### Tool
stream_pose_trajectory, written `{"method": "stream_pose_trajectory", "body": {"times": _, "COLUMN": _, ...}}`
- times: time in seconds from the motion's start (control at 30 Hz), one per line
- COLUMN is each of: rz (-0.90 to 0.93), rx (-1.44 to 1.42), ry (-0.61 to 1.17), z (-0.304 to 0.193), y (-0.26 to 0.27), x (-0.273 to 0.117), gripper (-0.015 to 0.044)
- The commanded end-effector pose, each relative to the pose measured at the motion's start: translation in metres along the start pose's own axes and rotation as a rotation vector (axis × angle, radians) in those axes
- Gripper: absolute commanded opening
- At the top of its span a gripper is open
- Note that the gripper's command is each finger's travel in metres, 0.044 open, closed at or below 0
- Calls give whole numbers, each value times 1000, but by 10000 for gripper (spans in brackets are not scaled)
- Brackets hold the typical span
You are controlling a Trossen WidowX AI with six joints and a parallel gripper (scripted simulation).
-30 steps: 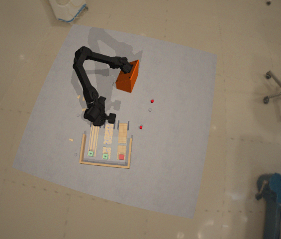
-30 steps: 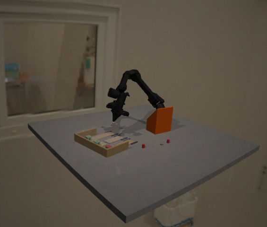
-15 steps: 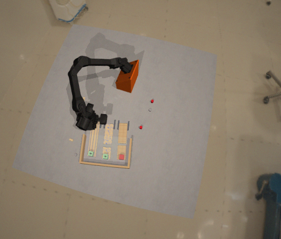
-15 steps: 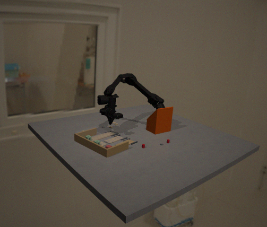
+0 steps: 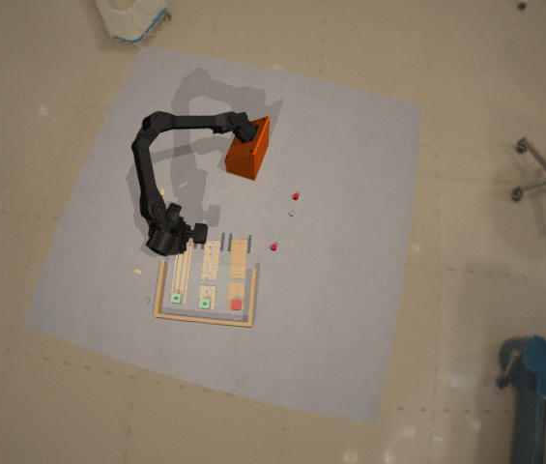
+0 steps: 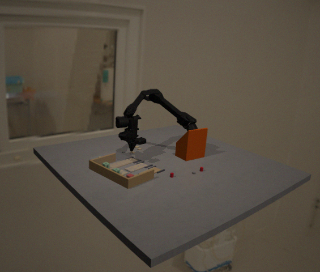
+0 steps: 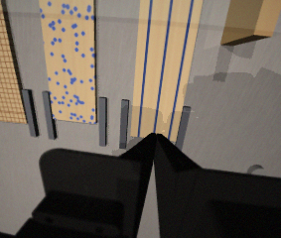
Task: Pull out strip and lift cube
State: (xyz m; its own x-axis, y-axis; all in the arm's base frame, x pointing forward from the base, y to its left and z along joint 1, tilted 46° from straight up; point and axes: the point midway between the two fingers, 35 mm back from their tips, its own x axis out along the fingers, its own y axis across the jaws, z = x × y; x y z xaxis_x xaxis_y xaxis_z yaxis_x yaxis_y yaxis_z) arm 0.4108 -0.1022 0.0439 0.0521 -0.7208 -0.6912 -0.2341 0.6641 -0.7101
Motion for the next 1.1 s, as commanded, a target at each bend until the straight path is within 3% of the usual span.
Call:
{"method": "stream_pose_trajectory", "body": {"times": 0.0, "rz": 7, "rx": -7, "ry": 7, "z": -2, "y": 2, "x": 11, "gripper": 0}}
{"method": "stream_pose_trajectory", "body": {"times": 1.07, "rz": 3, "rx": -8, "ry": 9, "z": -4, "y": -1, "x": 57, "gripper": 0}}
